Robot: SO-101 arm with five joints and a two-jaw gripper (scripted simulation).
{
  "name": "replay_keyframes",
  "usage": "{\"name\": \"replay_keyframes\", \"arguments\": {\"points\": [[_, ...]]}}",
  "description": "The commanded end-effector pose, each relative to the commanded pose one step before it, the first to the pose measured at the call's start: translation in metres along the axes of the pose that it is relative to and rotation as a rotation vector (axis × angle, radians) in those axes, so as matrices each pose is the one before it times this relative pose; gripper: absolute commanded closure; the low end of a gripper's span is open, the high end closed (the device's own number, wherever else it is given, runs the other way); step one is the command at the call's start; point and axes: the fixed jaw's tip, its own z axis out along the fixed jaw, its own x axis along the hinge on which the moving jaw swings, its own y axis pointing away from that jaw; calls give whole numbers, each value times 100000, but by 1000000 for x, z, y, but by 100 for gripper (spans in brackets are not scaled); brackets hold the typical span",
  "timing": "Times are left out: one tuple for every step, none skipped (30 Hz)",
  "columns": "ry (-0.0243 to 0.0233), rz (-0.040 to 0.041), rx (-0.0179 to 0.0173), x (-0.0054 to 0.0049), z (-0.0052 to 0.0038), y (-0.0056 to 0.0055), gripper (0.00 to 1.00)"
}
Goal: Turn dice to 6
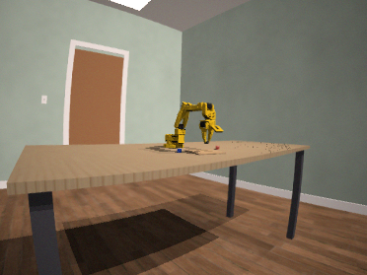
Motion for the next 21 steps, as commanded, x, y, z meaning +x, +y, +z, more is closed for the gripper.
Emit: {"name": "replay_keyframes", "arguments": {"points": [[-7322,611,-452,-5742,-13483,-1085,100],[0,0,0,0,0,0,100],[0,0,0,0,0,0,100],[0,0,0,0,0,0,100],[0,0,0,0,0,0,100],[0,0,0,0,0,0,100],[0,0,0,0,0,0,100],[0,0,0,0,0,0,100],[0,0,0,0,0,0,100],[0,0,0,0,0,0,100],[-1,-2,-2,0,18,0,100],[0,0,0,1,102,0,100],[0,0,0,-9,229,5,100],[0,0,0,1,385,-1,100],[0,0,0,-8,530,-1,100],[0,0,0,0,643,-2,100],[0,0,0,-1,722,4,100],[0,0,0,7,745,-2,100],[0,0,0,5,721,-2,100],[0,0,0,12,649,4,100],[0,0,0,10,528,-2,100]]}}
